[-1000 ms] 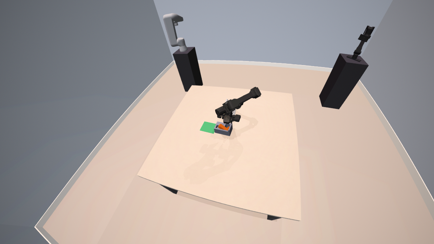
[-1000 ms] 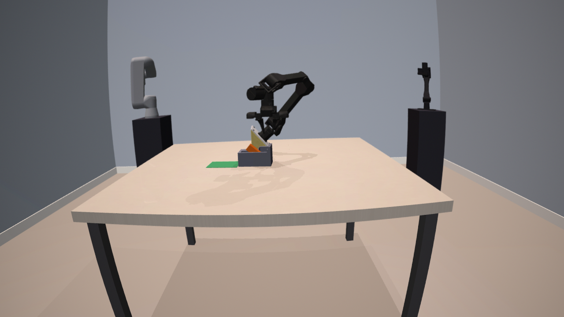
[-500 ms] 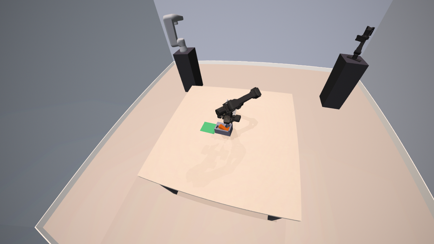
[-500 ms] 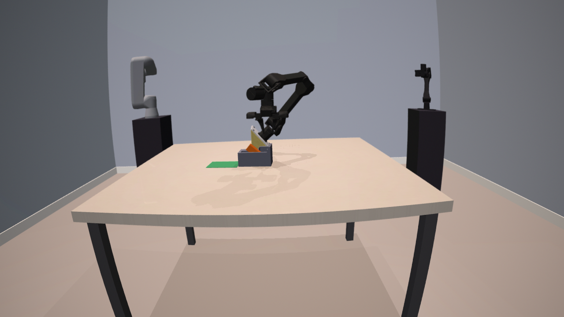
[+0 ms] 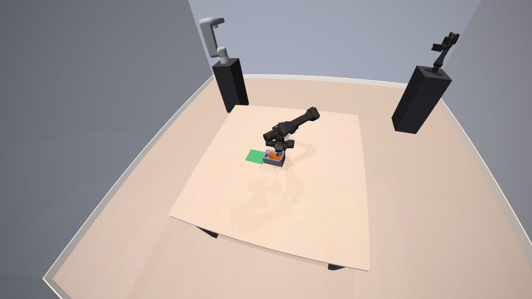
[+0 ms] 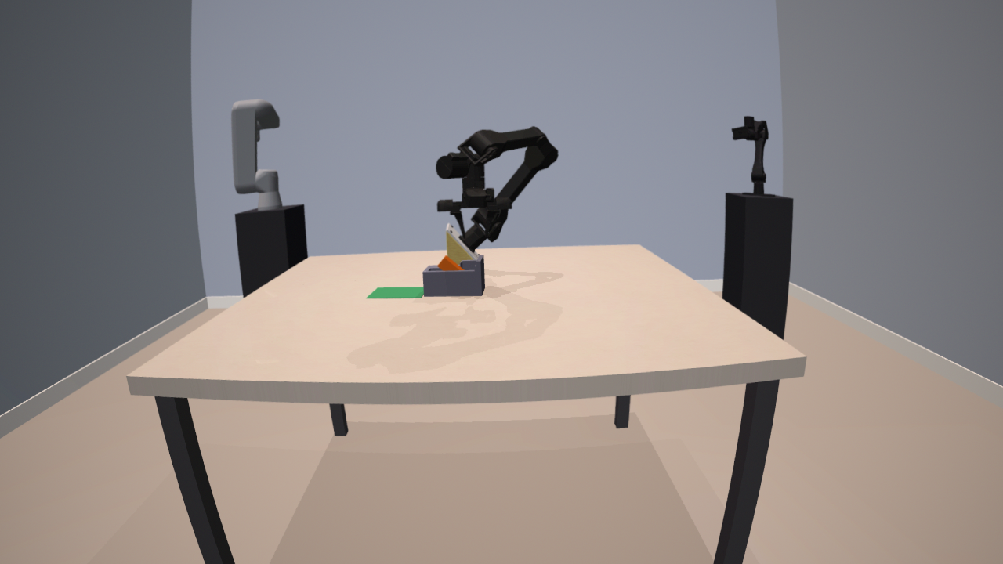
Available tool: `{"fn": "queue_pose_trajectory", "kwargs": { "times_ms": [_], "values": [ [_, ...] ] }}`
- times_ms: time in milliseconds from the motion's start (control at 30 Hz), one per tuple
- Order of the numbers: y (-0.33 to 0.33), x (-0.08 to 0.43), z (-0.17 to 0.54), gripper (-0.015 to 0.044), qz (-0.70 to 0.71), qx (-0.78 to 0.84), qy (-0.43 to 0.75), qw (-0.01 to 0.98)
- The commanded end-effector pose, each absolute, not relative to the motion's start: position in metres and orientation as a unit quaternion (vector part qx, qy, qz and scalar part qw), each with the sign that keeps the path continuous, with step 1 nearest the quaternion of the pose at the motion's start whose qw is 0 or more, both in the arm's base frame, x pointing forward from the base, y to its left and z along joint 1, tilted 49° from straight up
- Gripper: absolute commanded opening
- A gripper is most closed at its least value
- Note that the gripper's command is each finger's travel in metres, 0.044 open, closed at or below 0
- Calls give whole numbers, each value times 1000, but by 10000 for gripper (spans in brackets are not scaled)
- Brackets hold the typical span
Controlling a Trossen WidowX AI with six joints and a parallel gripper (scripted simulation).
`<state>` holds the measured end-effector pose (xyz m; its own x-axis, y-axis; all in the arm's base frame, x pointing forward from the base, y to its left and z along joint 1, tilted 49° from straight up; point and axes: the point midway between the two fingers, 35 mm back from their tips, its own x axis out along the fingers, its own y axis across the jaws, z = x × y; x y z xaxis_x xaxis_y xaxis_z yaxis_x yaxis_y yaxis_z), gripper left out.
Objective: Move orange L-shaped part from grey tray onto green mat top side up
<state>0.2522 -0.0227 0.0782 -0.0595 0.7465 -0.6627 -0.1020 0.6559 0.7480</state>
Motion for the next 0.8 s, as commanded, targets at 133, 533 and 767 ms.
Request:
{"fn": "queue_pose_trajectory", "kwargs": {
  "times_ms": [133, 533, 767],
  "values": [
    [-43, 256, 57, 280, 505, 52, 529, 680],
    [-71, 257, 27, 280, 683, -231, 273, 637],
    [-71, 257, 27, 280, 683, -231, 273, 637]
  ]
}}
